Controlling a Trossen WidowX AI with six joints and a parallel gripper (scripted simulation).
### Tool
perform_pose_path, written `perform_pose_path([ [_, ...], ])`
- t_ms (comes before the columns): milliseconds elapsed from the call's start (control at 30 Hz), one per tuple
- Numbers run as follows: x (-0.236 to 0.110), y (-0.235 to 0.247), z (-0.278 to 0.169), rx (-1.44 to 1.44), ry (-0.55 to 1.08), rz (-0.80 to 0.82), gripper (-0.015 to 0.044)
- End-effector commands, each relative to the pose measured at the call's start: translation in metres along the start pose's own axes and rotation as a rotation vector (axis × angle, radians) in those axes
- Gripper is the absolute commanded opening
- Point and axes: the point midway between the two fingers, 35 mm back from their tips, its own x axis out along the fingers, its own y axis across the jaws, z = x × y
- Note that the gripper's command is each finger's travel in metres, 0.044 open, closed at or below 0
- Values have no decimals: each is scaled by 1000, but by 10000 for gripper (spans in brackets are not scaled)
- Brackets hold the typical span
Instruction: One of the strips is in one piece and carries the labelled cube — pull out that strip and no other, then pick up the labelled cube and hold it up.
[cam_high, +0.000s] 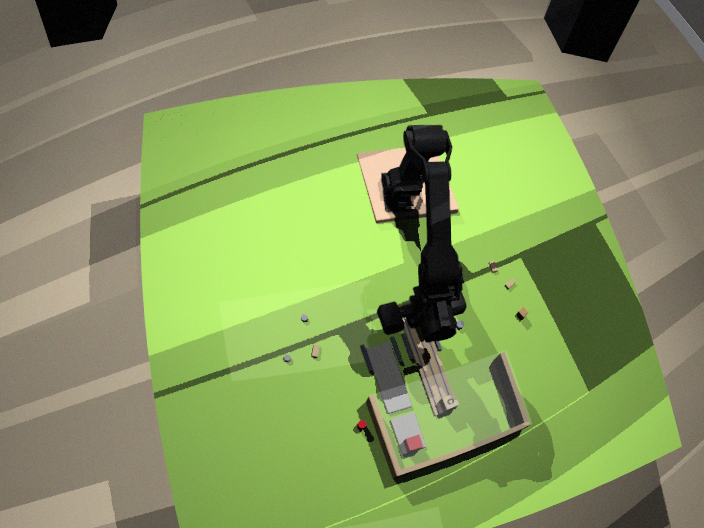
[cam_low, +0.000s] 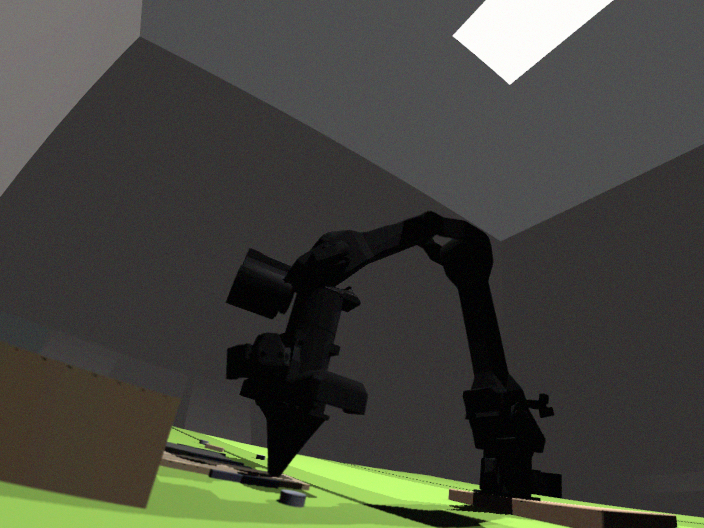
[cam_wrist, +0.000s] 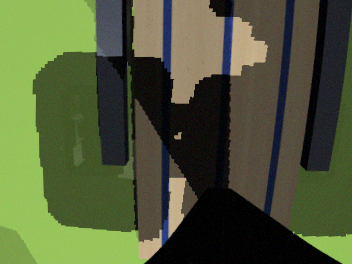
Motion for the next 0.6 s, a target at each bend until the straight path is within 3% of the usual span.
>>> perform_pose_path([
  [0, 5, 1, -13, -5, 21, 3, 0],
  [567, 4, 1, -38, -5, 22, 3, 0],
])
